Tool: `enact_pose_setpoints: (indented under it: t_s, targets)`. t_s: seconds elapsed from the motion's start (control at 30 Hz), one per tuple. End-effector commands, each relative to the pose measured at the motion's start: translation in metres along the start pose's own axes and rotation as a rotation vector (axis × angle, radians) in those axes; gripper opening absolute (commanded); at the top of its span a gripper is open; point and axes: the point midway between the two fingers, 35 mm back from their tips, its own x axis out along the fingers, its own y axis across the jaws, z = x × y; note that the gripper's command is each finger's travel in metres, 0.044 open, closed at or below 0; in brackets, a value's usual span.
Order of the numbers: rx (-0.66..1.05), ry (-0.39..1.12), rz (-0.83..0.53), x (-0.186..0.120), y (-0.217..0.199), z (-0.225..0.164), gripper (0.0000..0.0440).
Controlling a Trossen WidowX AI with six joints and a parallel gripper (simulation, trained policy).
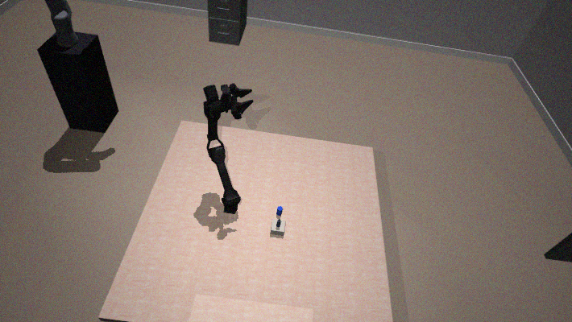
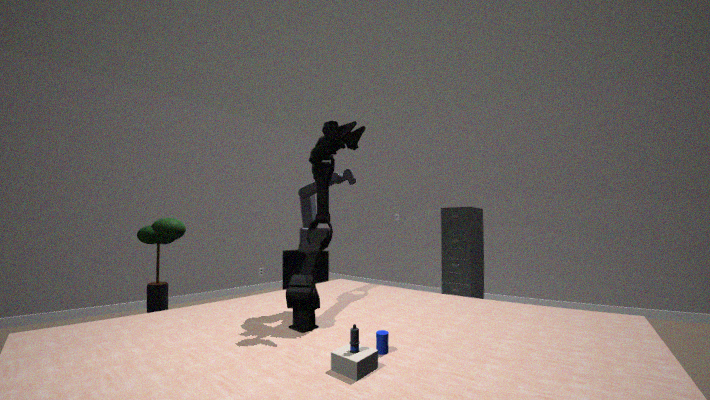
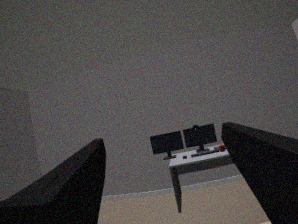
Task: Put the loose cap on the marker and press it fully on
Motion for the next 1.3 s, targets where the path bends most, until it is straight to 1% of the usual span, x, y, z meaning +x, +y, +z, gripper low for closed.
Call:
enact_pose_setpoints:
  t_s: [0.0, 0.63, 1.27]
  targets:
    - [0.024, 0.033, -0.003, 0.004, -0.014, -0.003, 0.0330]
    - [0.131, 0.187, 0.010, 0.014, -0.068, -0.025, 0.0329]
    - [0.240, 0.338, 0.034, 0.026, -0.114, -0.056, 0.0328]
